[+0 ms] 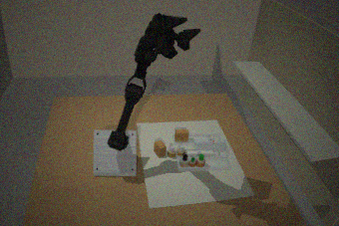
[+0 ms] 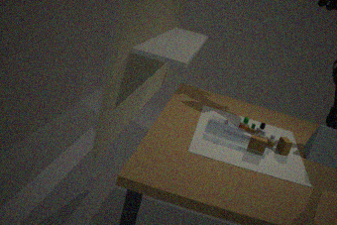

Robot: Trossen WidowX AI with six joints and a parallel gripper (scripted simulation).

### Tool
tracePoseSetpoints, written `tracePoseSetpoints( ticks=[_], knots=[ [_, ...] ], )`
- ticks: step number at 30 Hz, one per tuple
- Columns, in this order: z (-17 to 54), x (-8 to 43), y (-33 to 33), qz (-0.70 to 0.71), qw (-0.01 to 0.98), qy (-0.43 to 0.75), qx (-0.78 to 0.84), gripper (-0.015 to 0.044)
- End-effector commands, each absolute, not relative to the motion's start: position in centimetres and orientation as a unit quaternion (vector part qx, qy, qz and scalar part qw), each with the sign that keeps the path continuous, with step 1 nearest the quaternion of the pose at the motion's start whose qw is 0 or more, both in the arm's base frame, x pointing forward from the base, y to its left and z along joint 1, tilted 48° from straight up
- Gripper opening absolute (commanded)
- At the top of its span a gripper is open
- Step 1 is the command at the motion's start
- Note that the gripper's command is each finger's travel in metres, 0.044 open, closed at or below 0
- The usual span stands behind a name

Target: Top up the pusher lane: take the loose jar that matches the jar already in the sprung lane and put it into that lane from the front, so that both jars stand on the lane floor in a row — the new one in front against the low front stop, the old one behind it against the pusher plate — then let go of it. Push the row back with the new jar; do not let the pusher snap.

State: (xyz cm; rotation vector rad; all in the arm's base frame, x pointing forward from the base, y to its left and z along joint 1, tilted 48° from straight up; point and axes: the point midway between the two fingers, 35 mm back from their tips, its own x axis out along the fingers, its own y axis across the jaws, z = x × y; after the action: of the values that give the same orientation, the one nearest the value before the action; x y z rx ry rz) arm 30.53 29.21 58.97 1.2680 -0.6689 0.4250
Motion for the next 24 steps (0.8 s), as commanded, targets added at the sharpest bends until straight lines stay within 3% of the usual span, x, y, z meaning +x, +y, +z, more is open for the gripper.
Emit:
tracePoseSetpoints(
  ticks=[1, 10, 20, 24],
  knots=[
    [59.1, 30.3, 29.1, 0.194, 0.73, -0.305, 0.579, 0.0426],
    [65.2, 20.9, 23.7, 0.289, 0.563, -0.319, 0.706, 0.044],
    [69.0, 14.2, 16.8, 0.38, 0.384, -0.336, 0.771, 0.044],
    [70.6, 10.3, 11.8, 0.431, 0.255, -0.317, 0.805, 0.044]
  ],
)
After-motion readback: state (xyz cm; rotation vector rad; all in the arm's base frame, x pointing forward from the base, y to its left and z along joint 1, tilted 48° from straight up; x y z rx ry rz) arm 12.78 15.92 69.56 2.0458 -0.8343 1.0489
